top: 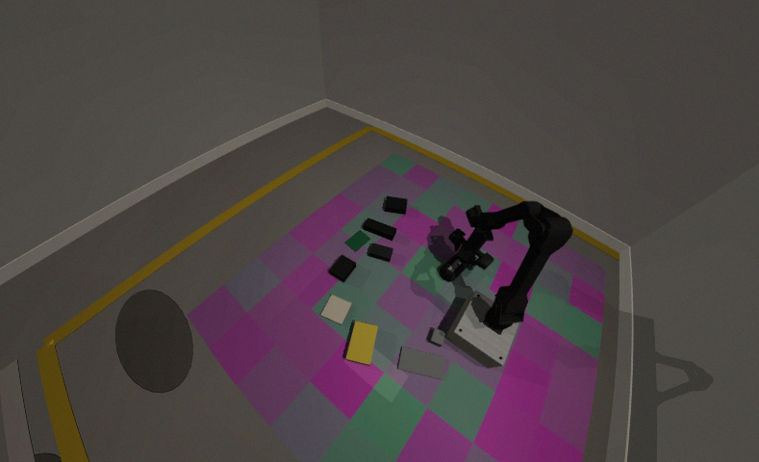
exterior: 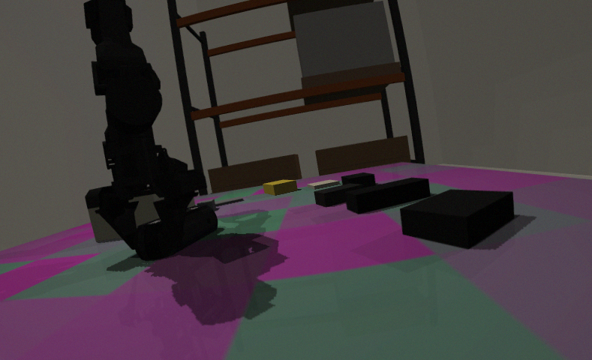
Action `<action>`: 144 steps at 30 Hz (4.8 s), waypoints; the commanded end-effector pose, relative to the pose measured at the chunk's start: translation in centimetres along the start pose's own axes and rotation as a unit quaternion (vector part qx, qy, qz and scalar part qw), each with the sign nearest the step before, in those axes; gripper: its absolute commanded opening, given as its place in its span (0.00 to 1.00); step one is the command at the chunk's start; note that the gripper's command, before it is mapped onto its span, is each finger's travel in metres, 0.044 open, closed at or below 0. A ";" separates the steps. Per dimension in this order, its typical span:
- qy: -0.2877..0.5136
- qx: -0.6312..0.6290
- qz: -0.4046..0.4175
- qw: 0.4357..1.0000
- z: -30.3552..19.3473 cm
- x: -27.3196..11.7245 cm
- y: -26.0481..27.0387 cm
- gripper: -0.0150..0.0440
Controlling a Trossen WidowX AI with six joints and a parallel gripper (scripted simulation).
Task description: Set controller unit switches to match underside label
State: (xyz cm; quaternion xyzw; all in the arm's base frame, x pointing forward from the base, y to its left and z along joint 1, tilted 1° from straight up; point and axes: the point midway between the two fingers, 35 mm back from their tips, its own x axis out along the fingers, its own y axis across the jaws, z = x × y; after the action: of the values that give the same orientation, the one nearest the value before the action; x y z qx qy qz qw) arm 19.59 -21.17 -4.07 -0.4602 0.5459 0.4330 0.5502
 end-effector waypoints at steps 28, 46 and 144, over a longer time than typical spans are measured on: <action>-0.002 0.000 0.000 1.000 6.0 -4.1 0.0 1.00; -0.060 0.459 -0.070 0.884 5.3 -6.4 2.5 0.38; -0.005 -0.009 0.001 1.000 0.2 -1.4 0.0 1.00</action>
State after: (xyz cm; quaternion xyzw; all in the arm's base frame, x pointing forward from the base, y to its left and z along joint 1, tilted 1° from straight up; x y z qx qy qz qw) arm 19.71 -21.01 -2.11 -0.4616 0.5387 0.4387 0.5516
